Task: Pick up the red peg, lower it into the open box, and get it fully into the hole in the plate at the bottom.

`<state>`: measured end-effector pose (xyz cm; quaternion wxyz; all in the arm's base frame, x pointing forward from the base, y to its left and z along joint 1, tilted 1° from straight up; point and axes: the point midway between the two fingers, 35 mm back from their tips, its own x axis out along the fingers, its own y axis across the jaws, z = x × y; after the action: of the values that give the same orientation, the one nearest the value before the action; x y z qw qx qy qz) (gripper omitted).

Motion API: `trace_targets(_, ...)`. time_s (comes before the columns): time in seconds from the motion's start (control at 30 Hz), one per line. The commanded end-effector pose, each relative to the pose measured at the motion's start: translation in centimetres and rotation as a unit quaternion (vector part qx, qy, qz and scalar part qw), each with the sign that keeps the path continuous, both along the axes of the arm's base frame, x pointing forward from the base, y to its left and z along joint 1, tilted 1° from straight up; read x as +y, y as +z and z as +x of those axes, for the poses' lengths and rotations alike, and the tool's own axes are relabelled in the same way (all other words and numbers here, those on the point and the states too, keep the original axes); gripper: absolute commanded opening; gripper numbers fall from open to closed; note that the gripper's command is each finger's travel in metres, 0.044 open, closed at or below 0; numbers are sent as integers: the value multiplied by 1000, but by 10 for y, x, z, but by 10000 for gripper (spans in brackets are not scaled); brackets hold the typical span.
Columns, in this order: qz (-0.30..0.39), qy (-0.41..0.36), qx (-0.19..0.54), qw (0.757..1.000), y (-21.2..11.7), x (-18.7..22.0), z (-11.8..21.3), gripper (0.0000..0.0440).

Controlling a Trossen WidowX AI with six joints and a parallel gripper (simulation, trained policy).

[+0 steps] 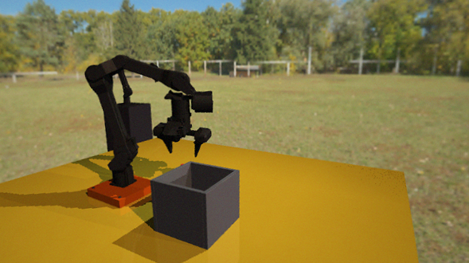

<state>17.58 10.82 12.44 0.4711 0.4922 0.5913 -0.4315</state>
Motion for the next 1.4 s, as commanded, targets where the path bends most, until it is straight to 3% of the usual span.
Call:
trace_targets(0.0, -1, 8, 13, 1000, -12, -1, -4, 440)
trace_targets(0.5, -11, 10, 32, 999, -62, -7, -12, 428)
trace_targets(0.6, -11, 13, 29, 999, -69, -7, -12, 379)
trace_targets(1.1, 0, 55, 19, 998, -78, 0, -2, 9)
trace_targets(1.37, 43, 53, -23, 997, -51, 8, 7, 0)
